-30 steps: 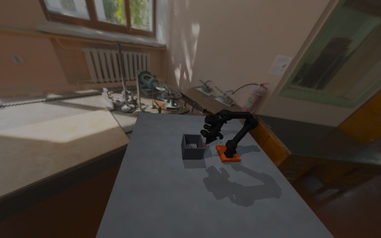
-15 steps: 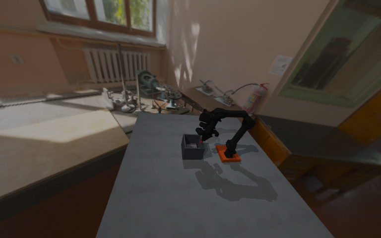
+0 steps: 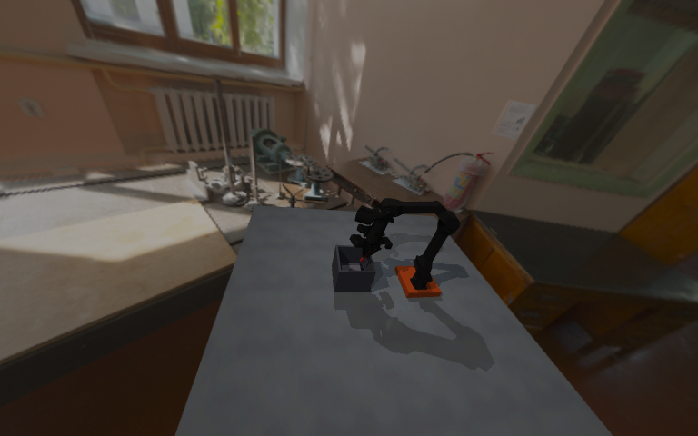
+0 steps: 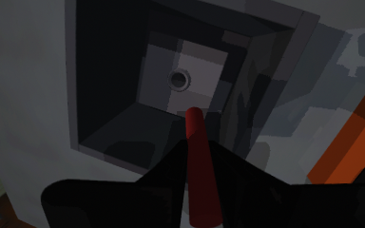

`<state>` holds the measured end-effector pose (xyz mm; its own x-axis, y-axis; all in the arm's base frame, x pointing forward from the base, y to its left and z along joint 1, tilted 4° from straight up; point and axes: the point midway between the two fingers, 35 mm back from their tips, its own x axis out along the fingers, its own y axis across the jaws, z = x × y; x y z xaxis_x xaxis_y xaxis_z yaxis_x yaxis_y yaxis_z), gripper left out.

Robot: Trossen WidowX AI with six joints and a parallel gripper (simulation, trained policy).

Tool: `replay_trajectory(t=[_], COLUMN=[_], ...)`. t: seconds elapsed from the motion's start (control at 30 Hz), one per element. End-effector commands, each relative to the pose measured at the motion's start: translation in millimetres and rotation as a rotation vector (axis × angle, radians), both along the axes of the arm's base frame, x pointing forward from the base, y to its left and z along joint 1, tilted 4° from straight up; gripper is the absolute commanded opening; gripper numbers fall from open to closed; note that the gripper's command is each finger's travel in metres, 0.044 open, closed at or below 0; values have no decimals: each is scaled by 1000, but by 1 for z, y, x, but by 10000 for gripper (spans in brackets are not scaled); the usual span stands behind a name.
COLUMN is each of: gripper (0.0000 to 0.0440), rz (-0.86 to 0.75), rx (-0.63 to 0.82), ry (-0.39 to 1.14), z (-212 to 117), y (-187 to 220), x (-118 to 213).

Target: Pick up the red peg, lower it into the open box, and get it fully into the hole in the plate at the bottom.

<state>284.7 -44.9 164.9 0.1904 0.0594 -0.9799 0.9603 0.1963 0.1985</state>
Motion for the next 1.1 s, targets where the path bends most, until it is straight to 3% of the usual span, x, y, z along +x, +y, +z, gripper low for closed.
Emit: replay_trajectory(t=[0.0,1.07], gripper=[0,12], rz=[7,131], rx=[7,43], ry=[15,71], z=[-10,-88], y=[-5,-11], x=[4,32])
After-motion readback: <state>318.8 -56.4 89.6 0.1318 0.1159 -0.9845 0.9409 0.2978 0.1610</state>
